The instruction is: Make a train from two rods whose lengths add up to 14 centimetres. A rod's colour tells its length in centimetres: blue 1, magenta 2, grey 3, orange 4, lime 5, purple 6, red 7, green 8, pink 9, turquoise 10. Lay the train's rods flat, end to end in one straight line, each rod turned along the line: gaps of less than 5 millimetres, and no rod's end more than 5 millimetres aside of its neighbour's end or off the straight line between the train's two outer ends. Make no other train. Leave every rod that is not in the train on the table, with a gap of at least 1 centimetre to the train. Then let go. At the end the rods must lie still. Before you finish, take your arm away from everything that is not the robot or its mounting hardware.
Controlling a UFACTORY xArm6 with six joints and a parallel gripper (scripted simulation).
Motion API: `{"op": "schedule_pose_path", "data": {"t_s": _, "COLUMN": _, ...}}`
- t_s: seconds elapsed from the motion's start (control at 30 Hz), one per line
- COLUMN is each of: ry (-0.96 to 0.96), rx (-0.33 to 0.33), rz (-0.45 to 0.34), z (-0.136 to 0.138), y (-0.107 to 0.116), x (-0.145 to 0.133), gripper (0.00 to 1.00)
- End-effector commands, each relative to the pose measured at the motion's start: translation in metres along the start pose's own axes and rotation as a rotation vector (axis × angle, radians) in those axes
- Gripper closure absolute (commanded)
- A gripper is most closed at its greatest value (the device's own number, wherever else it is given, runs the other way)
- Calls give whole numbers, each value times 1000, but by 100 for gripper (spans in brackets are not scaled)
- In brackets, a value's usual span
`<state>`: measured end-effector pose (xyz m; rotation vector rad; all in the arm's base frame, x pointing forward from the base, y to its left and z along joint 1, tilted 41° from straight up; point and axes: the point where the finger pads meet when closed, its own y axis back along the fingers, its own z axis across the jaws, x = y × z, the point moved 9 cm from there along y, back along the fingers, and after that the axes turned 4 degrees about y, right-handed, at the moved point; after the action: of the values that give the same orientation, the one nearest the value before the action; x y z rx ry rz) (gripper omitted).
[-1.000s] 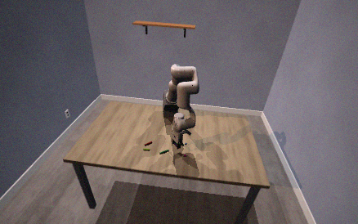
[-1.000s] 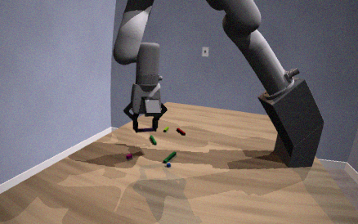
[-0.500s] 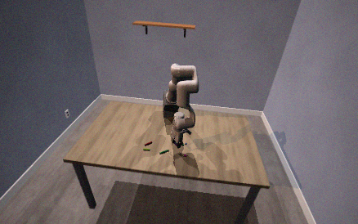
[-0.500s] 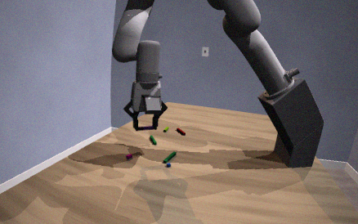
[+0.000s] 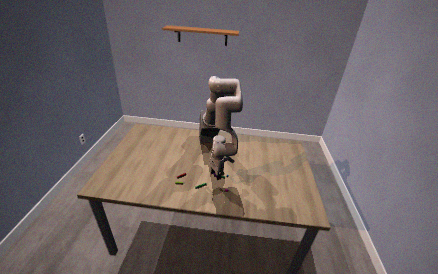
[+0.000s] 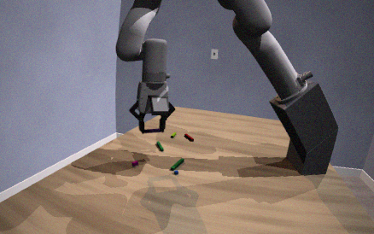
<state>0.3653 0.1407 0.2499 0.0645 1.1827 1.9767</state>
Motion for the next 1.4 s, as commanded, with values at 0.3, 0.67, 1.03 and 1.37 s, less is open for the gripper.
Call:
{"op": "schedule_pose_path", "data": {"t_s": 0.3, "ry": 0, "rx": -8, "rz": 15, "z": 0, "y": 6, "x": -2, "gripper": 39}}
{"op": "schedule_pose_path", "data": {"t_s": 0.67, "ry": 0, "rx": -8, "rz": 15, "z": 0, "y": 6, "x": -2, "gripper": 39}}
{"op": "schedule_pose_path", "data": {"t_s": 1.03, "ry": 37, "rx": -8, "rz": 12, "z": -2, "y": 6, "x": -6, "gripper": 39}}
{"op": "schedule_pose_path", "data": {"t_s": 1.37, "ry": 215, "rx": -8, "rz": 2, "z": -14, "y": 7, "x": -22, "gripper": 39}}
